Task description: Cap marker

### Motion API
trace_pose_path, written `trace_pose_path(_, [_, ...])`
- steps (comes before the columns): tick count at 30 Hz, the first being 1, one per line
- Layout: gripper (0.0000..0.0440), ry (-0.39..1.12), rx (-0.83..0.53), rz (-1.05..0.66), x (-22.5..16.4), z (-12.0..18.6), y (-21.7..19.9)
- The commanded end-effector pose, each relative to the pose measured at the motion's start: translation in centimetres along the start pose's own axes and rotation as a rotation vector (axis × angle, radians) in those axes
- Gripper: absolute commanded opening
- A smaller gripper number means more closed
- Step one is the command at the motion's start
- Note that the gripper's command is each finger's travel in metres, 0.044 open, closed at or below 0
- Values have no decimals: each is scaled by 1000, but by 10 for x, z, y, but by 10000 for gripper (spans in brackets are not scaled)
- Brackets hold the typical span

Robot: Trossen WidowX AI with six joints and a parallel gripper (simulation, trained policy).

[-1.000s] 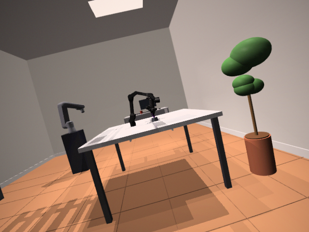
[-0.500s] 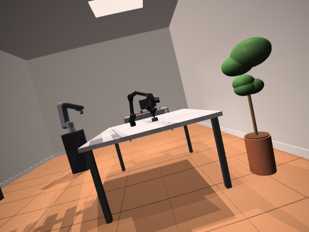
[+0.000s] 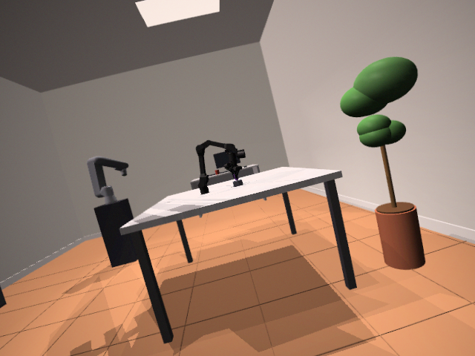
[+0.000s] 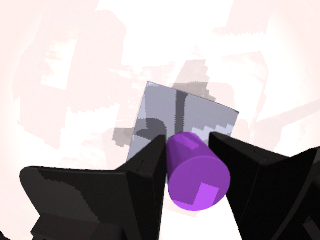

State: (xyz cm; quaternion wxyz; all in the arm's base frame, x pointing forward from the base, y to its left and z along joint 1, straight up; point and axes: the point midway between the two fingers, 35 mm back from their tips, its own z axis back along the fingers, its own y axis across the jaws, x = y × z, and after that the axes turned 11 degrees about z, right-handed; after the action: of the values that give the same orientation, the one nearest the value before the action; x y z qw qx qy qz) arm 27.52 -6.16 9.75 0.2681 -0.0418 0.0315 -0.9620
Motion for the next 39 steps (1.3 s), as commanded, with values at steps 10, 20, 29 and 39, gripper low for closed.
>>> trace_pose_path(10, [123,-55,6,6,9,-16,8])
trace_pose_path(20, [139,-53,21,25,9,-16,11])
trace_pose_path(29, [216,-63,21,47,15,-15,5])
trace_pose_path(39, [440,-45,48,61,20,-7,1])
